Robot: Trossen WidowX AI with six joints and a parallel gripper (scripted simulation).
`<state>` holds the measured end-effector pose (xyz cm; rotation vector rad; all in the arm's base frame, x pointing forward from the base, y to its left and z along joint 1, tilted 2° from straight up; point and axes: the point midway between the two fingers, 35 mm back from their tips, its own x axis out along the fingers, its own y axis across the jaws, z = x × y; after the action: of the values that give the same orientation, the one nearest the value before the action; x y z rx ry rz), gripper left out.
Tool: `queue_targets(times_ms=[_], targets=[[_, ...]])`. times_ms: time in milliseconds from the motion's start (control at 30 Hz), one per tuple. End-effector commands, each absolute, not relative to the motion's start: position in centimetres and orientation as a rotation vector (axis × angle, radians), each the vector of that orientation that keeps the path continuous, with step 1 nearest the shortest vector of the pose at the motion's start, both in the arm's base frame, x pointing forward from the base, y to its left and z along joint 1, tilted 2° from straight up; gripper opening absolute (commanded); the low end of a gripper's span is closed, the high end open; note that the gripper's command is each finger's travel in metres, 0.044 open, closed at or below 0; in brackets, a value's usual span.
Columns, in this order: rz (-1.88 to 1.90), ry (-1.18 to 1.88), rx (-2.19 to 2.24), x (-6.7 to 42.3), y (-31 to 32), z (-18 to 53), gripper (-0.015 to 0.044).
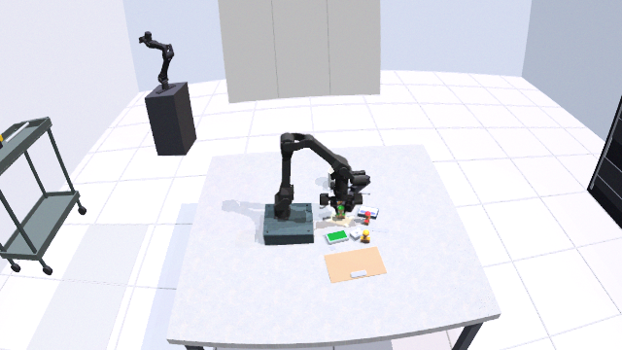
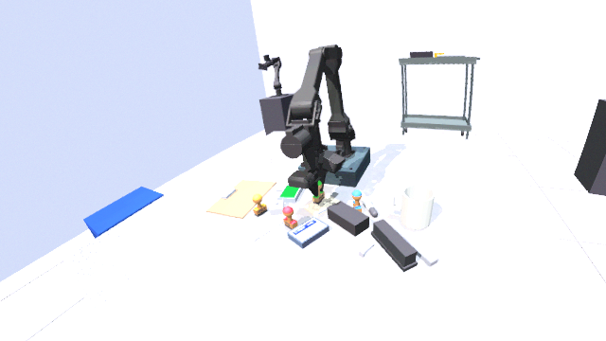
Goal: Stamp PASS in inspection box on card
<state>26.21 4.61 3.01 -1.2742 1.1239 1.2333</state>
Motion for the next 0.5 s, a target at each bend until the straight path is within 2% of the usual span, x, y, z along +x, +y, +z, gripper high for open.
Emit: queue_targets(times_ms=[0, 467], targets=[[1.235, 1.118, -1.276, 26.3, 4.7, 3.7, 0.0], [1.235, 1.118, -1.276, 26.2, 4.7, 5.9, 0.0]])
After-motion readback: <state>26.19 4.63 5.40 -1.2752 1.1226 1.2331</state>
